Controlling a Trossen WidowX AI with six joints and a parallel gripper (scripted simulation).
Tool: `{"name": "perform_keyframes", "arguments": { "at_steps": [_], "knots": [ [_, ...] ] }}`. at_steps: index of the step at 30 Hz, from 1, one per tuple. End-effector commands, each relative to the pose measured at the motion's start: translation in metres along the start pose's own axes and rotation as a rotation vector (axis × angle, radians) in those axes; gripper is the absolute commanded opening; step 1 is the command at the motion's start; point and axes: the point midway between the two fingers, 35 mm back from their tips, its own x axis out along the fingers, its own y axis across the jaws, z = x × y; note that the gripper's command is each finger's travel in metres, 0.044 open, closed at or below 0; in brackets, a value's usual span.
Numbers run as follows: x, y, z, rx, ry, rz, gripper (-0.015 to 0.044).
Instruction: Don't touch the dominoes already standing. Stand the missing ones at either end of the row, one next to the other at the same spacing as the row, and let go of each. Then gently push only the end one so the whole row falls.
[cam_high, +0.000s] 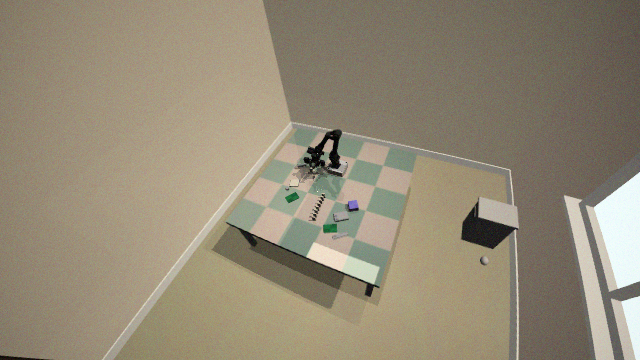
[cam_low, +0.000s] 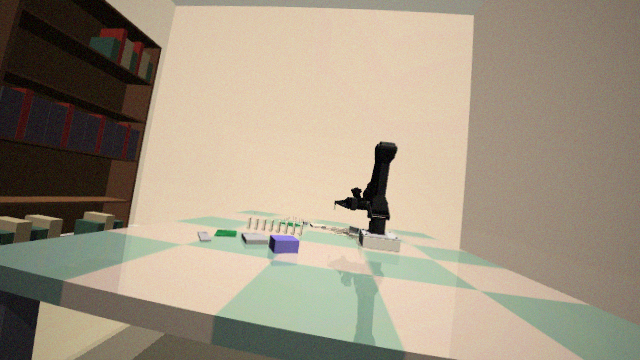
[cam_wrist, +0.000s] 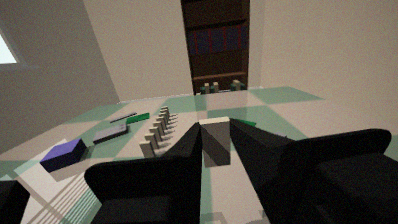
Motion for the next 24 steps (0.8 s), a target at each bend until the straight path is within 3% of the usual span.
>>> {"name": "perform_keyframes", "arguments": {
  "at_steps": [1, 24],
  "knots": [
    [-0.001, 0.002, 0.001, -0.015, -0.019, -0.003, 0.0107],
    [0.004, -0.001, -0.022, 0.062, 0.03, 0.012, 0.0107]
  ]
}}
